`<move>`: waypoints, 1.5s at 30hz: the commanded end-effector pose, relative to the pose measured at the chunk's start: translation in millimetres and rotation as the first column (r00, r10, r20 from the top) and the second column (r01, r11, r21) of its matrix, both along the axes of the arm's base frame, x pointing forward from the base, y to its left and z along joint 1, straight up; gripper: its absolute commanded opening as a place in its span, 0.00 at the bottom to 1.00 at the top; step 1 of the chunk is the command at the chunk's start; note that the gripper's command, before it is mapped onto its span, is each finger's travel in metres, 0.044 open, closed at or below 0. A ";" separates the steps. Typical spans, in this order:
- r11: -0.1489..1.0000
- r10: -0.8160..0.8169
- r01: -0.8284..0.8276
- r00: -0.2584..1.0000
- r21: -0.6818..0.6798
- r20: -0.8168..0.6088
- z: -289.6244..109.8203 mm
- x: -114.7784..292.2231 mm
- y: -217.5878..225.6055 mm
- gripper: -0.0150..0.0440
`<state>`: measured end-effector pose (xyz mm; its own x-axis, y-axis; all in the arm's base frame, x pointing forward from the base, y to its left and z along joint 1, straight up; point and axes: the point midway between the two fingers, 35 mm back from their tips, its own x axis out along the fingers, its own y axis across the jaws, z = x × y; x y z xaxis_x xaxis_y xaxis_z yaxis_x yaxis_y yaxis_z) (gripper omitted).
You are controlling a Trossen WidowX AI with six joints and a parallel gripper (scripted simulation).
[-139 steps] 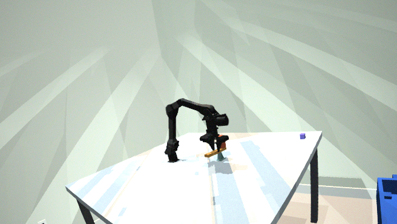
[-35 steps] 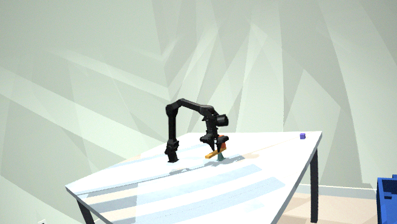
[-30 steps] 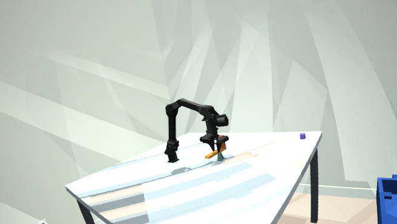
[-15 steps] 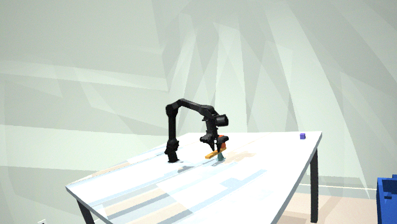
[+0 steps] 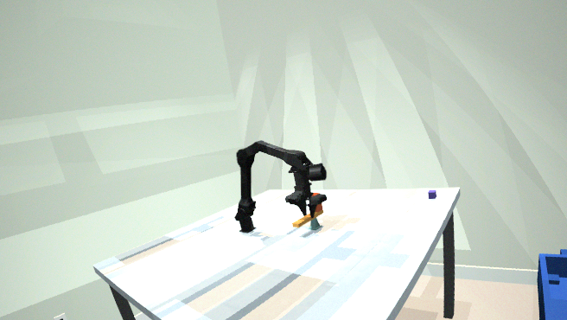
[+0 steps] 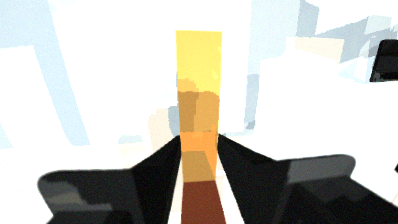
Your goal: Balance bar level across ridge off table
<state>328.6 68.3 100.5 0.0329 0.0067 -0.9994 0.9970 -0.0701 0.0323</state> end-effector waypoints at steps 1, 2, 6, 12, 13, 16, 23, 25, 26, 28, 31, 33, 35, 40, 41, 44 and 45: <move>1.000 0.000 0.000 1.000 0.000 -0.001 -0.3 0.0 0.0 0.25; 1.000 0.000 0.000 1.000 0.000 -0.001 -0.3 0.0 0.0 0.25; 1.000 0.000 0.000 1.000 0.000 -0.001 -0.3 0.0 0.0 0.25; 1.000 0.000 0.000 1.000 0.000 -0.001 -0.3 0.0 0.0 0.30; 1.000 0.000 0.000 1.000 0.000 -0.001 -0.3 0.0 0.0 0.34; 1.000 0.000 0.000 1.000 0.000 -0.001 -0.3 0.0 0.0 0.48; 1.000 0.000 0.000 1.000 0.000 -0.001 -0.3 0.0 0.0 0.54; 1.000 0.000 0.000 1.000 0.000 -0.001 -0.3 0.0 0.0 0.54; 1.000 0.000 0.000 1.000 0.000 -0.001 -0.3 0.0 0.0 0.54; 1.000 0.000 0.000 1.000 0.000 -0.001 -0.3 0.0 0.0 0.54; 1.000 0.000 0.000 1.000 0.000 -0.001 -0.3 0.0 0.0 0.54; 1.000 0.000 0.000 1.000 0.000 -0.001 -0.3 0.0 0.0 0.54; 1.000 0.000 0.000 1.000 0.000 -0.001 -0.3 0.0 0.0 0.54; 1.000 0.000 0.000 1.000 0.000 -0.001 -0.3 0.0 0.0 0.54; 1.000 0.000 0.000 1.000 0.000 -0.001 -0.3 0.0 0.0 0.54; 1.000 0.000 0.000 1.000 0.000 -0.001 -0.3 0.0 0.0 0.54; 1.000 0.000 0.000 1.000 0.000 -0.001 -0.3 0.0 0.0 0.54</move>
<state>328.8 68.3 100.6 0.0336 0.0068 -0.9994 0.9970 -0.0702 0.0330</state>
